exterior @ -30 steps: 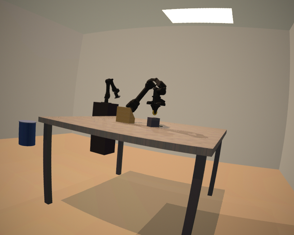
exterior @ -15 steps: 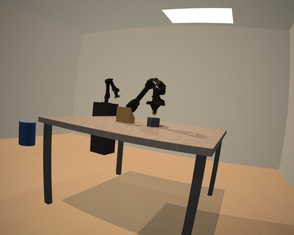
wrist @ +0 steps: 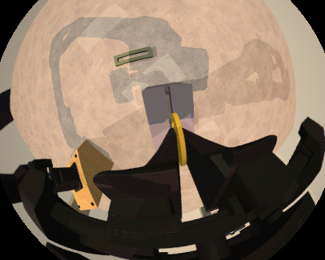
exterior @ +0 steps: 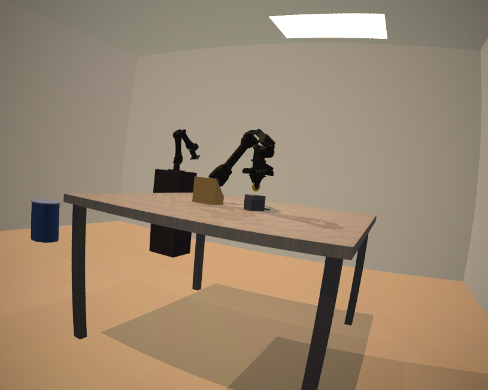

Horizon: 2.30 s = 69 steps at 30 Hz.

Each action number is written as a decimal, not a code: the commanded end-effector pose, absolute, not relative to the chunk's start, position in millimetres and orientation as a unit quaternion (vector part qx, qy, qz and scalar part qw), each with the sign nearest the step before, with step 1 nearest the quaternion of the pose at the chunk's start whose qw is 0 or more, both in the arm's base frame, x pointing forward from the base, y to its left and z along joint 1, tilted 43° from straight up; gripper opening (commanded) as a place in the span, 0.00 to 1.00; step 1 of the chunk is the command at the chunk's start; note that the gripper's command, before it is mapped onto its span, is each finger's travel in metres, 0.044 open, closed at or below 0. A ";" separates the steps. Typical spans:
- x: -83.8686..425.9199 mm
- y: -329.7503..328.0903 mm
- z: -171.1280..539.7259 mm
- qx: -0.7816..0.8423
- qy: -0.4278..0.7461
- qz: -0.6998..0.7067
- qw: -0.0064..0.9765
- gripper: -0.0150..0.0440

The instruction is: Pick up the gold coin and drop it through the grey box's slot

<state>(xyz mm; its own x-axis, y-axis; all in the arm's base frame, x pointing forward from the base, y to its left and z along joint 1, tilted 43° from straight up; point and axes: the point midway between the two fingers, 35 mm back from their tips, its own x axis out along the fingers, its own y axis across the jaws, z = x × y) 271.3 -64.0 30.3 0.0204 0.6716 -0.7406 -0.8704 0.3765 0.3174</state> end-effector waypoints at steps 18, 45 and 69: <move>271.0 -57.9 24.4 -0.112 0.438 0.545 0.706 0.25; 271.5 -51.5 16.3 -0.112 0.438 0.545 0.706 0.25; 272.1 -65.0 30.8 -0.116 0.438 0.545 0.705 0.84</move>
<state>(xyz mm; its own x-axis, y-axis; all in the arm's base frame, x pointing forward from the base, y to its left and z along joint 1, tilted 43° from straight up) 270.0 -57.6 24.8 0.0125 0.6739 -0.7387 -0.8675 0.3747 0.3272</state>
